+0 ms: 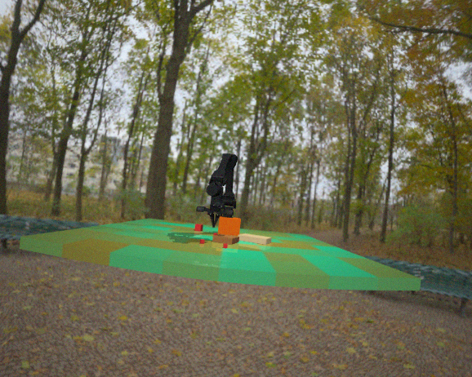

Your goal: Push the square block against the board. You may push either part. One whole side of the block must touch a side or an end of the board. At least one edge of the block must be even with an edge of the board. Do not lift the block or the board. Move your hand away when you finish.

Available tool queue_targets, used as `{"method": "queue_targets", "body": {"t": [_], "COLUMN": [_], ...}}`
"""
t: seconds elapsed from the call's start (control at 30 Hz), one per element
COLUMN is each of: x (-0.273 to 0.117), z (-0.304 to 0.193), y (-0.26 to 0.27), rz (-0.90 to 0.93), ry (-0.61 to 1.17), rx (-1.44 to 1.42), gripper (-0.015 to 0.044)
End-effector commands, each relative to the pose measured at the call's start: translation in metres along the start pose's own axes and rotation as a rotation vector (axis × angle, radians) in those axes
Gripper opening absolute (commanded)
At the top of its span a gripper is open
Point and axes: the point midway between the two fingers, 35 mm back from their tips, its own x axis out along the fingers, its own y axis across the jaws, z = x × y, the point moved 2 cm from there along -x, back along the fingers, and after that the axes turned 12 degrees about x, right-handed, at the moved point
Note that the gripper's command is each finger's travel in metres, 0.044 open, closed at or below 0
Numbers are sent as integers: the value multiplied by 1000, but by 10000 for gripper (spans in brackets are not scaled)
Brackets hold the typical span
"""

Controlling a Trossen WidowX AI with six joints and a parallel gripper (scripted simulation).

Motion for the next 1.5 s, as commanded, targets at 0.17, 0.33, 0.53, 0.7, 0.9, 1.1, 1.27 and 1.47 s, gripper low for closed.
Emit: {"method": "queue_targets", "body": {"t": [0.17,0.33,0.53,0.7,0.9,1.1,1.27,1.47], "x": [14,21,30,37,45,52,52,52], "z": [-1,-2,-2,-3,-4,-5,-5,-4], "y": [3,4,6,7,9,10,11,15], "rz": [3,4,4,5,6,7,7,7], "ry": [7,7,7,7,6,5,5,5], "rx": [-278,-450,-657,-830,-1036,-1203,-1203,-1204], "gripper": [0,0,0,0,0,0,0,0]}}
